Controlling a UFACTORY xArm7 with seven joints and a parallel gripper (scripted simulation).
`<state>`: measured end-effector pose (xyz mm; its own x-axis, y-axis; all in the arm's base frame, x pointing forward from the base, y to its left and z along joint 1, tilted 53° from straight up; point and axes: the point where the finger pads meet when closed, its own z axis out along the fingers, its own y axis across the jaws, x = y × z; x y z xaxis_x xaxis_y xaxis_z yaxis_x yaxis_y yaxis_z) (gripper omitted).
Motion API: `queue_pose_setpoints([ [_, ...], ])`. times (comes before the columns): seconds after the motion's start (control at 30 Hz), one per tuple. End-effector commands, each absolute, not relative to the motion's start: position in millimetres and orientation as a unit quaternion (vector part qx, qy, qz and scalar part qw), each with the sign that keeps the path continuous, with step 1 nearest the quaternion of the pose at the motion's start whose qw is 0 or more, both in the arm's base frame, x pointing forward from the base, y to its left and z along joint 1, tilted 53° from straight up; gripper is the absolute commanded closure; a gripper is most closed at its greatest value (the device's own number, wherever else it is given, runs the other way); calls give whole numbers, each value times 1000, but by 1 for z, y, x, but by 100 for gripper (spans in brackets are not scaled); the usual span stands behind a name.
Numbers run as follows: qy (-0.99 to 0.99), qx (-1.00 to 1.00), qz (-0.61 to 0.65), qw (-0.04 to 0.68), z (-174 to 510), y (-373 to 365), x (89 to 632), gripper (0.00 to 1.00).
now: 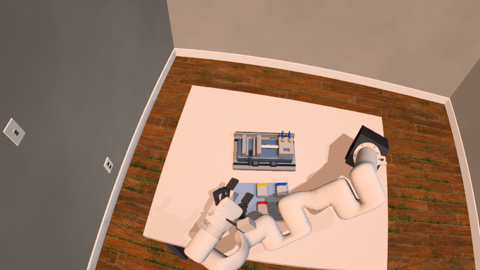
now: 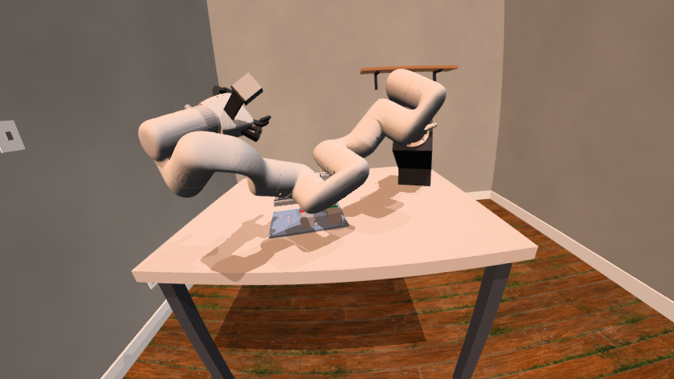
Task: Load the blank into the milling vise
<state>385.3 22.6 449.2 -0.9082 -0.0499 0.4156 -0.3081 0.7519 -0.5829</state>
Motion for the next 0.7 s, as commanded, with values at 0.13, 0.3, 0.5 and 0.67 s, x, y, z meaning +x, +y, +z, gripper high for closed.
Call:
queue_pose_setpoints([
  [0.13, -928, 71, 312, 191, 439, 21, 380, 0],
  [0.3, -942, 31, 273, 193, 422, 19, 373, 0],
  [0.5, -947, 15, 257, 194, 415, 19, 370, 0],
  [0.67, -950, 1, 243, 194, 409, 18, 367, 0],
])
